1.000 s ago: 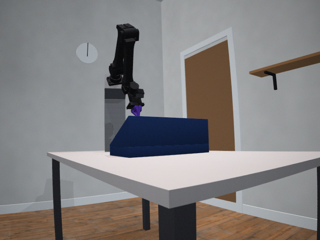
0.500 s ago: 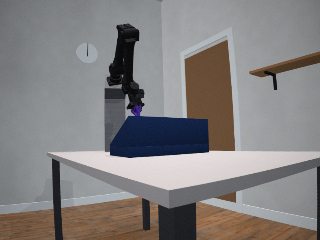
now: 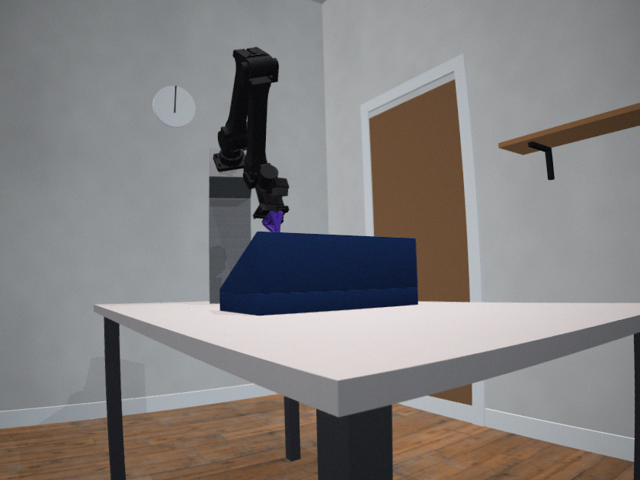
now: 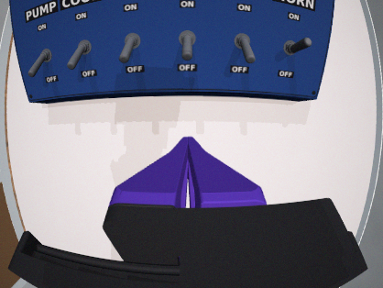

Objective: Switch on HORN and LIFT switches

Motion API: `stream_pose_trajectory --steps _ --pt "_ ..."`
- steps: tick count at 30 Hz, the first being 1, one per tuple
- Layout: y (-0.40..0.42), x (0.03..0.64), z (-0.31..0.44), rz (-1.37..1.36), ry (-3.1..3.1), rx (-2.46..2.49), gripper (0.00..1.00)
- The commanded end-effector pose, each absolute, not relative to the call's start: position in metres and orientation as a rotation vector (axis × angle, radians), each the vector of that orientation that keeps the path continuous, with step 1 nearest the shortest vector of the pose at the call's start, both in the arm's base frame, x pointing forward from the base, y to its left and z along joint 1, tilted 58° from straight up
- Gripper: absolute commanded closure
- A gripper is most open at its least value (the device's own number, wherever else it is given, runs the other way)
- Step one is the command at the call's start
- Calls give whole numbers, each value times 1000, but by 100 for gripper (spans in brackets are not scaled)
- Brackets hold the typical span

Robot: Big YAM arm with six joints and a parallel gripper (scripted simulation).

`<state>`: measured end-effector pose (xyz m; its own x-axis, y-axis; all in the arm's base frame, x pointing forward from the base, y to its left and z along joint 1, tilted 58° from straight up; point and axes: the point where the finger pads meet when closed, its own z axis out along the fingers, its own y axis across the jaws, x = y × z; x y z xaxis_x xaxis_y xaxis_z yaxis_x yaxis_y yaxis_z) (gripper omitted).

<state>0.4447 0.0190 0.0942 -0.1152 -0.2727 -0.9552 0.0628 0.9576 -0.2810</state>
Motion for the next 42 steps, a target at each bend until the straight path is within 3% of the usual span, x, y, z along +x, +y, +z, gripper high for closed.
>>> stream_pose_trajectory --steps 1,21,42 --pt "20 444 88 -278 1678 -159 100" --pt "12 475 84 -291 1683 -158 100" --pt "5 546 76 -298 1682 -165 100"
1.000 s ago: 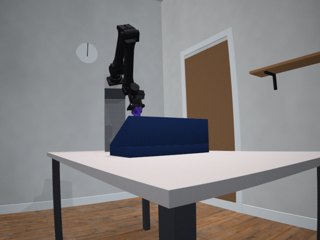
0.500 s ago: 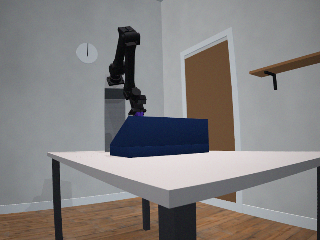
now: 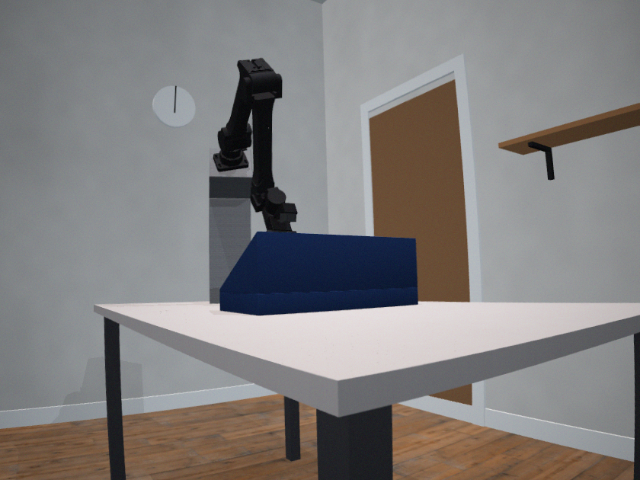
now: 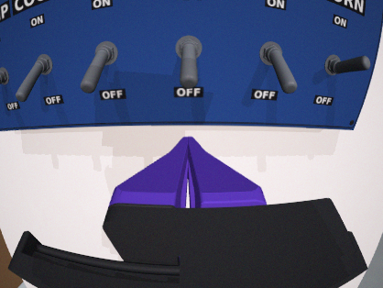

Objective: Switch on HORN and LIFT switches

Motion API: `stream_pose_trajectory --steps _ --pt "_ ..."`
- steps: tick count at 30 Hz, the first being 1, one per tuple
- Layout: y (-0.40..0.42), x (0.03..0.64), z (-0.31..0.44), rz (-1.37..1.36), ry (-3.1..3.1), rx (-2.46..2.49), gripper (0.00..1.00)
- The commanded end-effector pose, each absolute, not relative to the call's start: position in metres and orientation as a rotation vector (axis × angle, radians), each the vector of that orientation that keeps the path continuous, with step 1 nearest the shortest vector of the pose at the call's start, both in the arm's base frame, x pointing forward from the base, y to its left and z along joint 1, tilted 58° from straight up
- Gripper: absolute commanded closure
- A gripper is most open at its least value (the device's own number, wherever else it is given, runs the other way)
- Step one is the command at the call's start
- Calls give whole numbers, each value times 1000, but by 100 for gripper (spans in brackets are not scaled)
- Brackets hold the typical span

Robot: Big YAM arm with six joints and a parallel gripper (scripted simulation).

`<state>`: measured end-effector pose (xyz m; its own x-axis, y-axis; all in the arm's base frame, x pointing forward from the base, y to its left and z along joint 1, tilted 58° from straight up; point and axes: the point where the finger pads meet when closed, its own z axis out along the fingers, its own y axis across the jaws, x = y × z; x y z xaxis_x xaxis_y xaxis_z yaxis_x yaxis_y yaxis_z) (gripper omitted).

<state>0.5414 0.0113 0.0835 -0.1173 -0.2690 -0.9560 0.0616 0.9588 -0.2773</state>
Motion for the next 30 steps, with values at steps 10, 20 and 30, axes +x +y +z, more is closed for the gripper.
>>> stream_pose_trajectory --steps 10,20,30 --pt "3 568 75 -298 1679 -163 100" --pt "7 569 74 -292 1681 -171 100" --pt "7 569 74 -292 1680 -170 100"
